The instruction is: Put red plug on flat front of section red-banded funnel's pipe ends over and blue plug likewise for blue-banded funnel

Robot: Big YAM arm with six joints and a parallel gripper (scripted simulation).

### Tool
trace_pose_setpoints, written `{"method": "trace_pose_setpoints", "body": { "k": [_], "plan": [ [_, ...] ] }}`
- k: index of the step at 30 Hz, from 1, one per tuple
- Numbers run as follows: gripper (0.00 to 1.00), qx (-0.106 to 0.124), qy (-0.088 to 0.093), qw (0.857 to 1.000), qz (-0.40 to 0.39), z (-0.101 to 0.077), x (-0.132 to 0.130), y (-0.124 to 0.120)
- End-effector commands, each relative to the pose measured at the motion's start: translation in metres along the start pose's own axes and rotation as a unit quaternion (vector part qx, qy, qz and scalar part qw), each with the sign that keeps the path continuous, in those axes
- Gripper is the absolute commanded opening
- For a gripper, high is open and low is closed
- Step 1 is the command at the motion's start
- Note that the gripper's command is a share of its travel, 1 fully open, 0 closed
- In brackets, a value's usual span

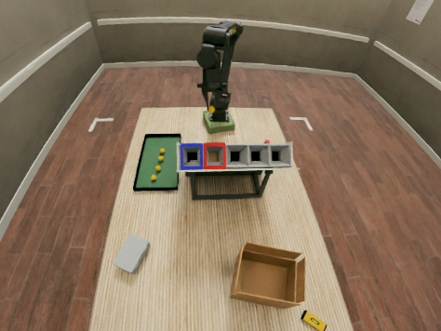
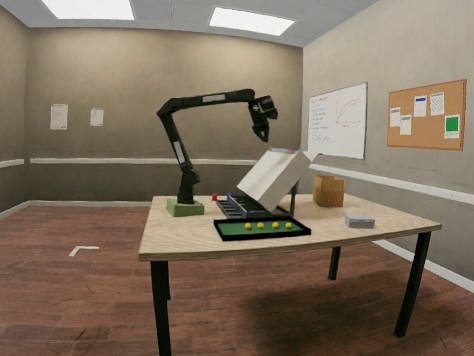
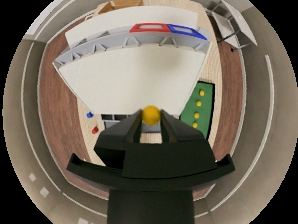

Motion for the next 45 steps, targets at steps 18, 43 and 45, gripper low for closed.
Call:
{"method": "trace_pose_setpoints", "body": {
  "k": [18, 43, 45],
  "plan": [
    [0.00, -0.027, -0.007, 1.000, -0.001, -0.031, 0.003, 0.033],
    [0.00, -0.024, -0.006, 1.000, -0.001, 0.035, -0.008, 0.163],
    [0.00, -0.026, -0.006, 1.000, -0.001, 0.036, -0.008, 0.165]
  ]
}}
Point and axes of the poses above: the point where the finger pads meet when closed, its own z axis out along the fingers, its own x axis across the jaws, y = z × x, the point moved 5 cm from there along -z, back along the fingers, and after that the axes turned 4 degrees about -z, right-handed, at the moved point
